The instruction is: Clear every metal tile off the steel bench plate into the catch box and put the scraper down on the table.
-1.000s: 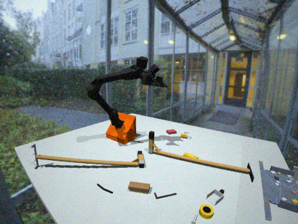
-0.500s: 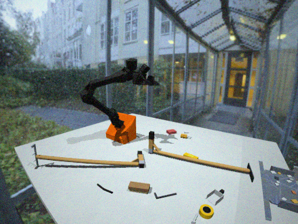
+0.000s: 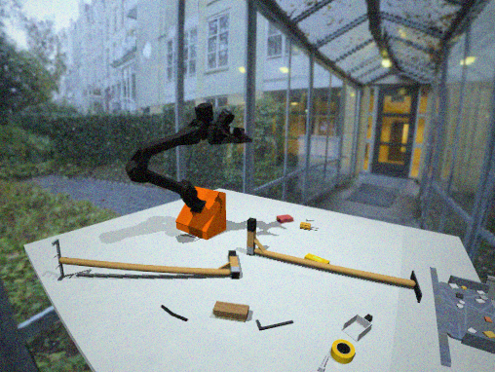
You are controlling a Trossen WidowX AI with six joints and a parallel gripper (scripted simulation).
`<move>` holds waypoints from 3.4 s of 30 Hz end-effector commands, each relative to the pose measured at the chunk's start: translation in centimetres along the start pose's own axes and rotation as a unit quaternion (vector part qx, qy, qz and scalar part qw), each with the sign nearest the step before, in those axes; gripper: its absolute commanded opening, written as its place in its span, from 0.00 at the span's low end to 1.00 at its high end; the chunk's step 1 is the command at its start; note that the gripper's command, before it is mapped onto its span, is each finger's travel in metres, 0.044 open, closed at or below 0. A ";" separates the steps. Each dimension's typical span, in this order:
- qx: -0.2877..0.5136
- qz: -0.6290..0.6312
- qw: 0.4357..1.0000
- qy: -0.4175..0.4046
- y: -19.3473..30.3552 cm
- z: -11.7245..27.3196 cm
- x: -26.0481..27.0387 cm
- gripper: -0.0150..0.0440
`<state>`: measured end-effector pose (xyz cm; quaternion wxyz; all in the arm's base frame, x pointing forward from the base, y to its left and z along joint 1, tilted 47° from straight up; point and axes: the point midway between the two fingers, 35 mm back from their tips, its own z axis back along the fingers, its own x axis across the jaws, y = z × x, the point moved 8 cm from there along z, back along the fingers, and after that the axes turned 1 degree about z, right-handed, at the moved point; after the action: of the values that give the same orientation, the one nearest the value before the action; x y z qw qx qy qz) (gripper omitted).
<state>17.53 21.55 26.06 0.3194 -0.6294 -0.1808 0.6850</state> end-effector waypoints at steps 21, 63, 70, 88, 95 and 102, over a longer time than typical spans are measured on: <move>-0.020 -0.008 1.000 -0.001 1.5 1.7 -0.4 1.00; 0.048 -0.013 0.999 0.000 -1.6 -4.9 0.9 1.00; 0.072 -0.002 0.997 0.000 -2.4 -7.1 1.5 1.00; 0.137 0.023 0.990 -0.005 -3.1 -13.6 3.0 1.00; 0.164 0.030 0.986 -0.008 -2.9 -16.3 3.5 1.00; 0.191 0.035 0.981 -0.012 -2.4 -19.1 4.0 1.00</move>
<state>35.70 23.11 22.19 0.4008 -0.5596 -0.0318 0.7247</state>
